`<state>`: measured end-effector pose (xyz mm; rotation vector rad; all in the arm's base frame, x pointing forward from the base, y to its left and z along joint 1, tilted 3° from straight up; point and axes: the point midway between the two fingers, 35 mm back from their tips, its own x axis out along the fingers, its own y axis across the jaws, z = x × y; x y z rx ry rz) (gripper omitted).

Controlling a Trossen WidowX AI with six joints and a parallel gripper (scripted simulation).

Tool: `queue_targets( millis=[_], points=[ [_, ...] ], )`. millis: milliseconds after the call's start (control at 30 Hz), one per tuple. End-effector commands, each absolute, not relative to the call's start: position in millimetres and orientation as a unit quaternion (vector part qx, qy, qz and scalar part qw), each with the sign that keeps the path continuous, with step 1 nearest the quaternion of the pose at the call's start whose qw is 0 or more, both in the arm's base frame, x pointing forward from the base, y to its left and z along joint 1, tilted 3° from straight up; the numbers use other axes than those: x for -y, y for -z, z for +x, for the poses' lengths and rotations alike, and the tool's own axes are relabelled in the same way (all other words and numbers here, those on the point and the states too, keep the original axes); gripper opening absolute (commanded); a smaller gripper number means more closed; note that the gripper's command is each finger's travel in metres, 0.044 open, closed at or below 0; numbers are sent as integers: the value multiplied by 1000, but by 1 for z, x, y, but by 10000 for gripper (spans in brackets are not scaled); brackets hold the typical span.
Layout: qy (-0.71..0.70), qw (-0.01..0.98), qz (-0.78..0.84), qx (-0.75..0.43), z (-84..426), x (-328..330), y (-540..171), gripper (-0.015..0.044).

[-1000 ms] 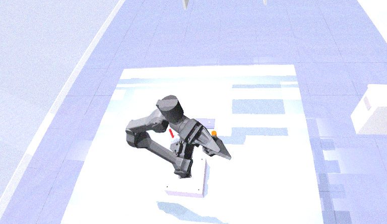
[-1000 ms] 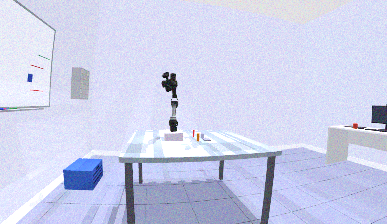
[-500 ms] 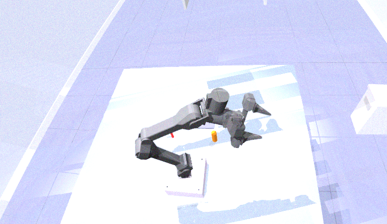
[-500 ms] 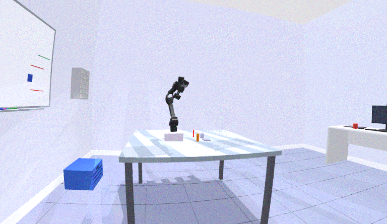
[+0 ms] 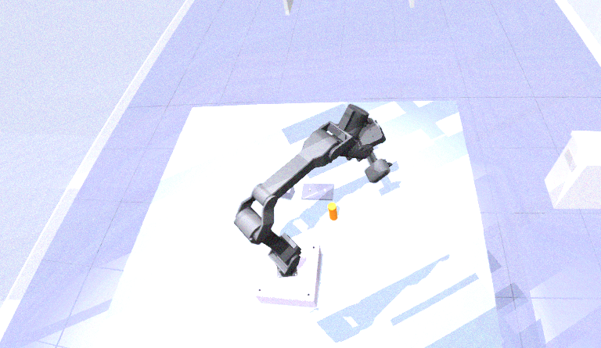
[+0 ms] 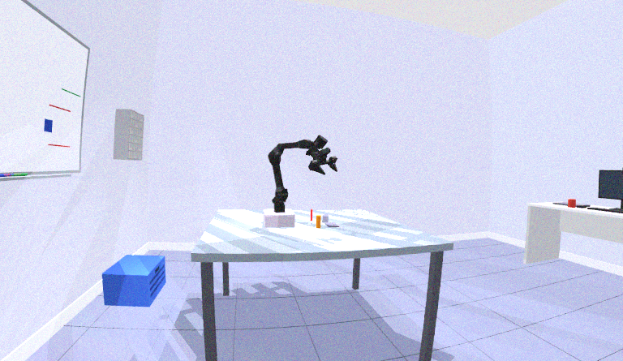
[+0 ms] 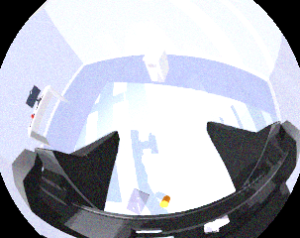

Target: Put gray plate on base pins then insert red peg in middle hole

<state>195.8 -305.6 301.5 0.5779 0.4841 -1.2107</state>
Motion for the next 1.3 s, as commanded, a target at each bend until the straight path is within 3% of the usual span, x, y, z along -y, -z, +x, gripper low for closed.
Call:
queue_targets(
  millis=[0, 367, 767, 1133, 1267],
  points=[
    [439, 807, 178, -353, 254, 272, -267, 440],
    [72, 805, -99, -581, 350, 146, -178, 440],
    [-352, 602, -377, -609, 360, -9, -95, 440],
    [-372, 587, -388, -605, 355, -19, -88, 440],
    [-372, 587, -388, -605, 355, -18, -36, 440]
  ],
)
